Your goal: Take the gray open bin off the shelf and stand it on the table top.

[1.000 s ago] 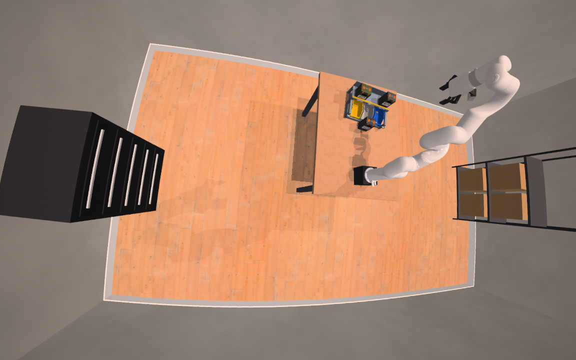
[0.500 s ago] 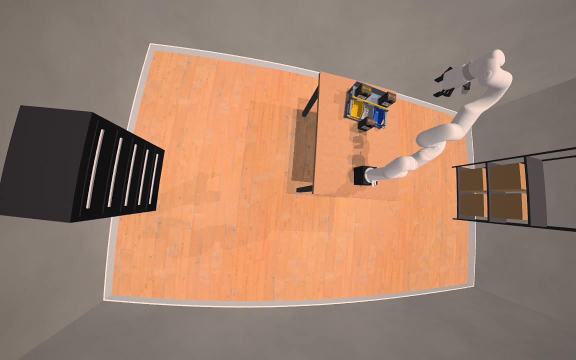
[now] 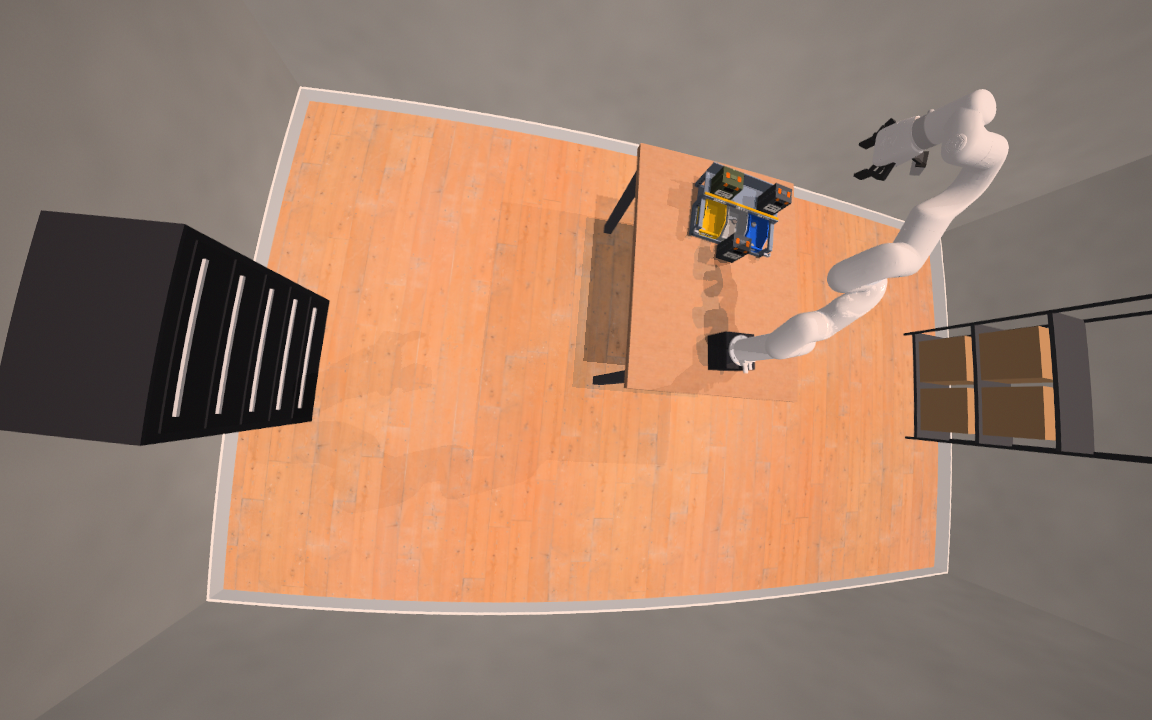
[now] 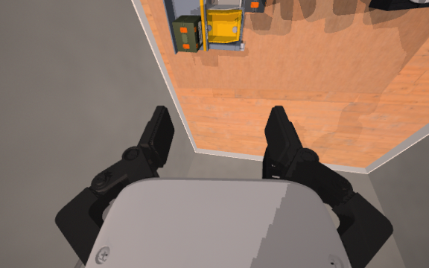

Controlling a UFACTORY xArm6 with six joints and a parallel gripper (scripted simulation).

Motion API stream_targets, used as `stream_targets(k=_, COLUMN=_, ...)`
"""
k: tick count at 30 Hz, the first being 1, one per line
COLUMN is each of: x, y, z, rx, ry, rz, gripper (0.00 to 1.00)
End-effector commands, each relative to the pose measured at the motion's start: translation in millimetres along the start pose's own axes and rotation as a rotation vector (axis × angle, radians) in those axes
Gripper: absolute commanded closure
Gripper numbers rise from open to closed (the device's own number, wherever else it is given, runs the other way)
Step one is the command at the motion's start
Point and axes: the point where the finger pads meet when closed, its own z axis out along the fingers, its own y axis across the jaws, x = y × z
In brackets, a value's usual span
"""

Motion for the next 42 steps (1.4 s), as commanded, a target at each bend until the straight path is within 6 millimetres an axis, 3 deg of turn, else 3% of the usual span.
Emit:
stream_targets(k=1, x=-0.6, y=-3.0, z=-4.2, rx=-0.188, ry=0.036, rz=0.004, gripper=0.00)
stream_targets(k=6, x=-0.6, y=-3.0, z=-4.2, rx=-0.188, ry=0.036, rz=0.004, gripper=0.00)
stream_targets(k=7, x=0.1, y=-2.1, z=-4.3, rx=-0.023, ry=0.001, rz=0.005, gripper=0.00)
stream_targets(k=11, x=0.3, y=-2.4, z=-4.6, rx=-0.188, ry=0.036, rz=0.004, gripper=0.00)
stream_targets(k=23, x=0.3, y=-2.4, z=-4.6, rx=-0.188, ry=0.036, rz=0.004, gripper=0.00)
stream_targets(k=24, x=1.4, y=-1.0, z=-4.2, rx=-0.025, ry=0.001, rz=0.005, gripper=0.00)
stream_targets(k=28, x=5.1, y=1.8, z=-5.9, rx=-0.188, ry=0.036, rz=0.004, gripper=0.00)
stream_targets(k=40, x=5.1, y=1.8, z=-5.9, rx=-0.188, ry=0.036, rz=0.004, gripper=0.00)
stream_targets(k=41, x=5.7, y=2.7, z=-5.4, rx=-0.033, ry=0.004, rz=0.004, gripper=0.00)
stream_targets(k=42, x=6.1, y=3.0, z=-5.7, rx=-0.072, ry=0.012, rz=0.004, gripper=0.00)
